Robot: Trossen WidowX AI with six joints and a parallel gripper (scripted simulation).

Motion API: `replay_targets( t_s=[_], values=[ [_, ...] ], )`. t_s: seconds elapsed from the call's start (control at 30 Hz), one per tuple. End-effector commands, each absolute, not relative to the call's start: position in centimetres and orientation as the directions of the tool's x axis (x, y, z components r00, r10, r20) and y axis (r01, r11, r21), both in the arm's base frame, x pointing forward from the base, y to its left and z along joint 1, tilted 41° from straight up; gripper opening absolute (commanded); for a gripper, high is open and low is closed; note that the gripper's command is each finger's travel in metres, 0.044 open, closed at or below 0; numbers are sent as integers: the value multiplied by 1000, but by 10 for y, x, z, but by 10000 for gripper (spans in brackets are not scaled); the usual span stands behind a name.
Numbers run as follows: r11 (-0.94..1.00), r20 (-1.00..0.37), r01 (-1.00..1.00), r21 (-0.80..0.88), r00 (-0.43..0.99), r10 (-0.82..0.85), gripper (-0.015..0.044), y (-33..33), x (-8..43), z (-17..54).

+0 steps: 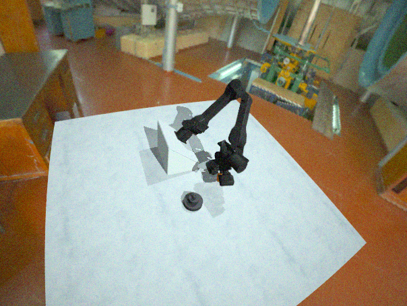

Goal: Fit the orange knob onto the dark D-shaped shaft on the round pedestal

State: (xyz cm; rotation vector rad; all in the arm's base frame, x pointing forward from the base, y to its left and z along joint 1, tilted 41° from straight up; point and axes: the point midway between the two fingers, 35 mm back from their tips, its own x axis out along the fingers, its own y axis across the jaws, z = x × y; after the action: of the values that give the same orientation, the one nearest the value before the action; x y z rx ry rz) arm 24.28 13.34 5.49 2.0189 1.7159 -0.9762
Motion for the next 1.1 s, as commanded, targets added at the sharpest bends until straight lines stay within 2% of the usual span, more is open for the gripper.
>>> replay_targets(
  t_s=[0.0, 1.07],
  values=[
    [-229, -715, 957, -176, 36, 698, 179, 134, 245, 60],
    [-227, -919, 958, -176, -78, 386, 179, 143, 251, 84]
  ],
)
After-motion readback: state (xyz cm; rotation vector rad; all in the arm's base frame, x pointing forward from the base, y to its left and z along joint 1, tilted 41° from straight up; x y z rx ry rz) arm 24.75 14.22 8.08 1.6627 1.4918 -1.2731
